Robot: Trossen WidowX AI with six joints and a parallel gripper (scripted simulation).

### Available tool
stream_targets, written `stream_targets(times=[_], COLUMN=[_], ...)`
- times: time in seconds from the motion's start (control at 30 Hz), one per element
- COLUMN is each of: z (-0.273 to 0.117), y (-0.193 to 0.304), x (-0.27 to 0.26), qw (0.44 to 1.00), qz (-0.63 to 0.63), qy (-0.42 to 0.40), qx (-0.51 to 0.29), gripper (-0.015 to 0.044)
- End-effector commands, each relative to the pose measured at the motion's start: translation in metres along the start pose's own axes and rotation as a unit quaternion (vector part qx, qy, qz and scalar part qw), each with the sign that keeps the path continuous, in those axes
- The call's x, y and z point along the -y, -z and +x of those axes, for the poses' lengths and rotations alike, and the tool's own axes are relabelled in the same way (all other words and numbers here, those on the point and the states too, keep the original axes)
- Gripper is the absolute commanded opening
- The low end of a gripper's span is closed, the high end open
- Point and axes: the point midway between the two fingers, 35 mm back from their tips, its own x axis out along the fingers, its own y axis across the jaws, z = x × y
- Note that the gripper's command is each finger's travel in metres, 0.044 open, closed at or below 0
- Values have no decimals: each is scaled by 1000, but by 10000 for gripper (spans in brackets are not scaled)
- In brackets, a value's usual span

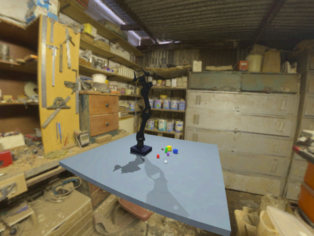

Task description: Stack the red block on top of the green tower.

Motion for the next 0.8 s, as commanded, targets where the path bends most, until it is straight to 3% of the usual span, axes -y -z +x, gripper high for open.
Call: stream_targets(times=[0.0,0.33,0.77], z=[0,-20,-85], y=[0,67,159], x=[0,-15,-12], qw=[1000,990,941], qz=[-1,-40,-113], qy=[0,-28,-56], qx=[-2,-131,-313], gripper=[426,440,440])
